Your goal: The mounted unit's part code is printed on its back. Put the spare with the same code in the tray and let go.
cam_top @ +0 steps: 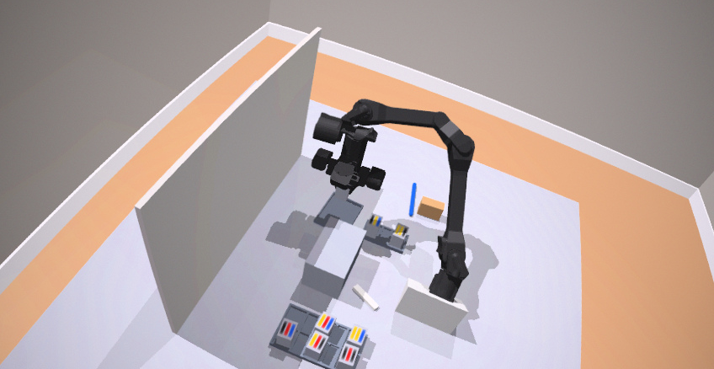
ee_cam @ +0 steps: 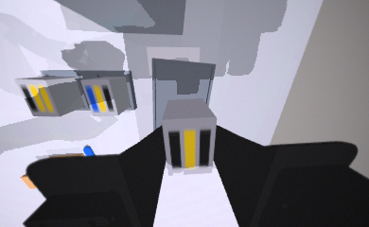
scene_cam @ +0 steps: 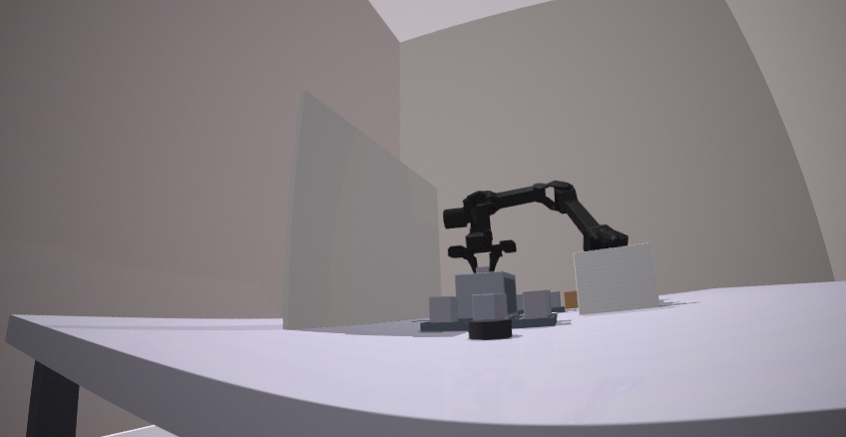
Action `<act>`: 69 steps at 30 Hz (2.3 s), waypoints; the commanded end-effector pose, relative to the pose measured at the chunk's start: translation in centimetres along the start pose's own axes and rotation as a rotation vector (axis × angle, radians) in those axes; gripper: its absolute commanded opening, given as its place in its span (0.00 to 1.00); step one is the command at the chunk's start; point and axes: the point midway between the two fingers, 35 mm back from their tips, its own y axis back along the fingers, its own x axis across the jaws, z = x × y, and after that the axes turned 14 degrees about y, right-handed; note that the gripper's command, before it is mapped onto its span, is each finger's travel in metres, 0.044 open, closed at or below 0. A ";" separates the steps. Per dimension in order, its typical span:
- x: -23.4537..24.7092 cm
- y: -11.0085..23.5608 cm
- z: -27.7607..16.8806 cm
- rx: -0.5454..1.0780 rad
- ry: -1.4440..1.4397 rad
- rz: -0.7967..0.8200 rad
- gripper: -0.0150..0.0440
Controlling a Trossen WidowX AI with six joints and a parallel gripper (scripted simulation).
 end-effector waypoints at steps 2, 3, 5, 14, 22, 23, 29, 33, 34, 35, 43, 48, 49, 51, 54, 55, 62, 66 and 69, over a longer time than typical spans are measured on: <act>-0.1 -0.3 0.0 0.004 0.005 -0.003 0.25; -0.1 -0.4 0.0 0.004 0.005 -0.003 0.25; -0.1 -0.6 0.0 0.004 0.005 -0.003 0.25; -0.1 -1.3 0.0 0.004 0.005 -0.003 0.25; -0.1 -1.9 0.0 0.004 0.005 -0.003 0.25; -0.1 -2.0 0.0 0.004 0.005 -0.003 0.25; -0.1 -2.4 0.0 0.004 0.005 -0.003 0.25; -0.1 -2.7 -0.1 0.004 0.005 -0.003 0.25; -0.1 -2.8 -0.1 0.004 0.005 -0.003 0.25; -0.1 -2.9 -0.1 0.004 0.005 -0.003 0.25; -0.1 -3.5 -0.1 0.005 0.005 -0.003 0.25; -0.1 -3.9 -0.1 0.005 0.004 -0.003 0.25; -0.1 -4.0 -0.1 0.005 0.004 -0.003 0.25; -0.1 -4.1 -0.1 0.005 0.004 -0.003 0.25; -0.1 -4.3 -0.1 0.006 0.004 -0.003 0.25; -0.1 -4.4 -0.1 0.006 0.004 -0.003 0.25; 0.0 -5.0 -0.1 0.007 0.004 -0.003 0.25; 0.0 -5.3 -0.1 0.007 0.004 -0.003 0.25; 0.0 -5.5 -0.1 0.007 0.004 -0.002 0.25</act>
